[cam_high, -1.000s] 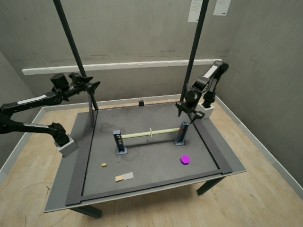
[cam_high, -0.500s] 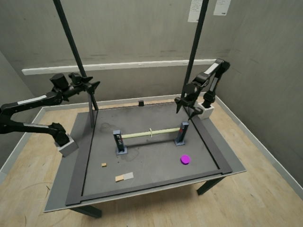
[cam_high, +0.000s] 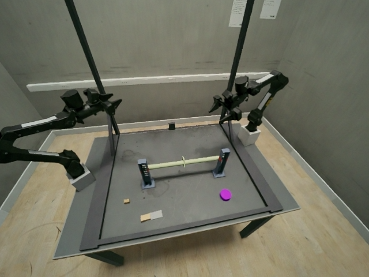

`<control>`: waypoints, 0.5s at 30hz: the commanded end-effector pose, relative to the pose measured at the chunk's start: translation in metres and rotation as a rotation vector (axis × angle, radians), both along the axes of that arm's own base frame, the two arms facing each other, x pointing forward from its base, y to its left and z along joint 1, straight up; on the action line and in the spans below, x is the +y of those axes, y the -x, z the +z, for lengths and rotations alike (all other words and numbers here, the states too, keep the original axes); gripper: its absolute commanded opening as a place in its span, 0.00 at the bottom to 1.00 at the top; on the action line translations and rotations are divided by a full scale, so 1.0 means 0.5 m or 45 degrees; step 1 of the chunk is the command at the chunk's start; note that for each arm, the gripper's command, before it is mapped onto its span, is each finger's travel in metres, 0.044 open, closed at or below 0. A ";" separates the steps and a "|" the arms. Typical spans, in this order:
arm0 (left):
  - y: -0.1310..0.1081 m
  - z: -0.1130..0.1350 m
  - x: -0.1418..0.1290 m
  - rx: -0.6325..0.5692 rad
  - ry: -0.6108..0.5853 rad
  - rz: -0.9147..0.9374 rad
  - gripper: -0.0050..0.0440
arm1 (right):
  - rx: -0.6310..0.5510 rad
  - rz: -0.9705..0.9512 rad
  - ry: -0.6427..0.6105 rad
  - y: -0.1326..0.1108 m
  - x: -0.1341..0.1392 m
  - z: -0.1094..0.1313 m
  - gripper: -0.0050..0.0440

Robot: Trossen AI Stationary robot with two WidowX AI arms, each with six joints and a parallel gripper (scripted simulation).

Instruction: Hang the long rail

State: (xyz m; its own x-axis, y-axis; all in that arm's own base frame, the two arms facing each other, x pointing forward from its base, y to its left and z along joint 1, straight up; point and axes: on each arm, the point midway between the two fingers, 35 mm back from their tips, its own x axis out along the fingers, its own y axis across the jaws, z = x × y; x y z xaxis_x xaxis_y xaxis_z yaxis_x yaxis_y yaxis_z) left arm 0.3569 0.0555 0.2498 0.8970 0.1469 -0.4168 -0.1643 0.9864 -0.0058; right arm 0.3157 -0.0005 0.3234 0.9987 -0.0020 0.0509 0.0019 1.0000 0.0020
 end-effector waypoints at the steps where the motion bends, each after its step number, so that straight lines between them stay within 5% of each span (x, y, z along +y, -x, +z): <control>1: 0.022 0.066 -0.042 -0.239 -0.041 -0.074 1.00 | -0.019 0.002 0.003 0.002 0.001 0.012 0.96; 9: 0.077 0.143 -0.103 -0.572 -0.063 -0.189 1.00 | -0.019 0.002 0.003 0.002 0.001 0.012 0.96; 15: 0.089 0.155 -0.113 -0.629 -0.064 -0.209 1.00 | -0.019 0.002 0.003 0.002 0.001 0.012 0.96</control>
